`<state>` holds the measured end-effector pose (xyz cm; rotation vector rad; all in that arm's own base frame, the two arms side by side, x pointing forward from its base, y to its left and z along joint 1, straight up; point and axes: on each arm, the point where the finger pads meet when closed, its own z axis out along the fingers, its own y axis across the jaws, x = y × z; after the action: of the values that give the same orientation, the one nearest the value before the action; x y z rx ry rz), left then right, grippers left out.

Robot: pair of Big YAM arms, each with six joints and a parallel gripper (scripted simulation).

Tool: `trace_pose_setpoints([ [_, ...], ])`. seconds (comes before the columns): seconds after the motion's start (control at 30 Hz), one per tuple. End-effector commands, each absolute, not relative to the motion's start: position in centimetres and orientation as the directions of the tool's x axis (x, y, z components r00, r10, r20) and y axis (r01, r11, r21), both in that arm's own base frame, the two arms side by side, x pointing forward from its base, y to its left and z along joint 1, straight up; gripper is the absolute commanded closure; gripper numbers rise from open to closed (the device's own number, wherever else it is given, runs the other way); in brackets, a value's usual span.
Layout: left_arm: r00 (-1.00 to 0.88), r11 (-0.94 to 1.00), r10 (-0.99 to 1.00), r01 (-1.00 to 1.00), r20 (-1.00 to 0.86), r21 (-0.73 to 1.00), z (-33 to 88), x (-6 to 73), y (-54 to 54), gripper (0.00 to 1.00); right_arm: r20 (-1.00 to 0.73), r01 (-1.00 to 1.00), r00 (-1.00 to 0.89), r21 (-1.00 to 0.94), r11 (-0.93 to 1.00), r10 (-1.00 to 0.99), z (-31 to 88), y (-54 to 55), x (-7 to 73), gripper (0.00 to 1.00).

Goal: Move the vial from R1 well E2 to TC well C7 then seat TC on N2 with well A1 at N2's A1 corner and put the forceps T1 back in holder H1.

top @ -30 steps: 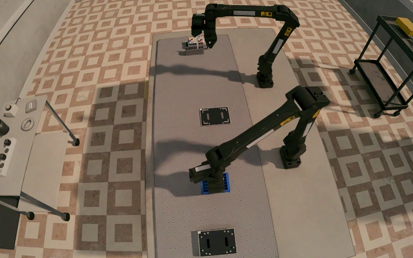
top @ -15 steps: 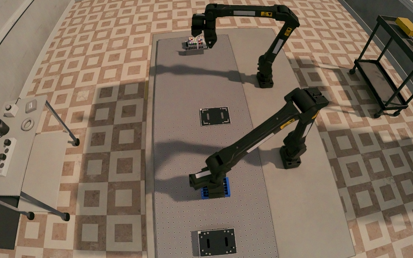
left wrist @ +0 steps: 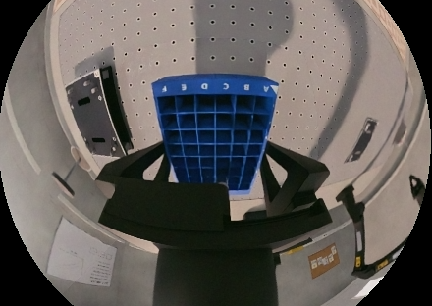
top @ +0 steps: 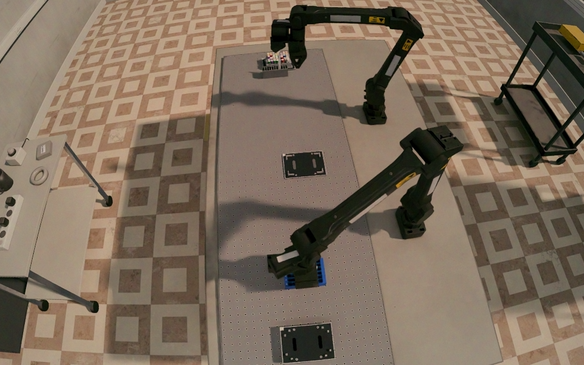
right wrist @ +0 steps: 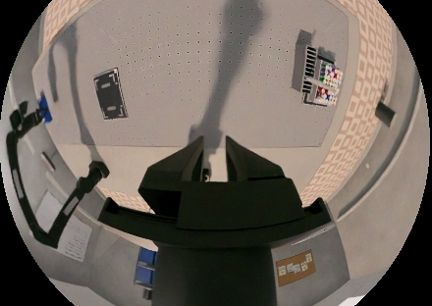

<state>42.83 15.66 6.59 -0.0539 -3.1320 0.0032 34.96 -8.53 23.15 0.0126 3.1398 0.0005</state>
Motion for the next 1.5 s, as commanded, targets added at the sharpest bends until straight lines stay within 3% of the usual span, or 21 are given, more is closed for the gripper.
trace_pose_setpoints([
  [0.0, -0.998, 0.999, 0.053, 0.052, -0.035, 0.014, 8.5, 45.1, 16.8, 1.0, -0.035, 0.015, -0.999, -0.008, 1.0, 0.014, 24.4, -8.7, 35.7, 0.76],
  [1.47, -0.998, 0.999, 0.047, 0.047, -0.028, 0.015, 8.2, 45.7, 23.9, 1.0, -0.035, 0.015, -0.999, -0.008, 1.0, 0.014, 24.4, -8.7, 35.7, 0.76],
])
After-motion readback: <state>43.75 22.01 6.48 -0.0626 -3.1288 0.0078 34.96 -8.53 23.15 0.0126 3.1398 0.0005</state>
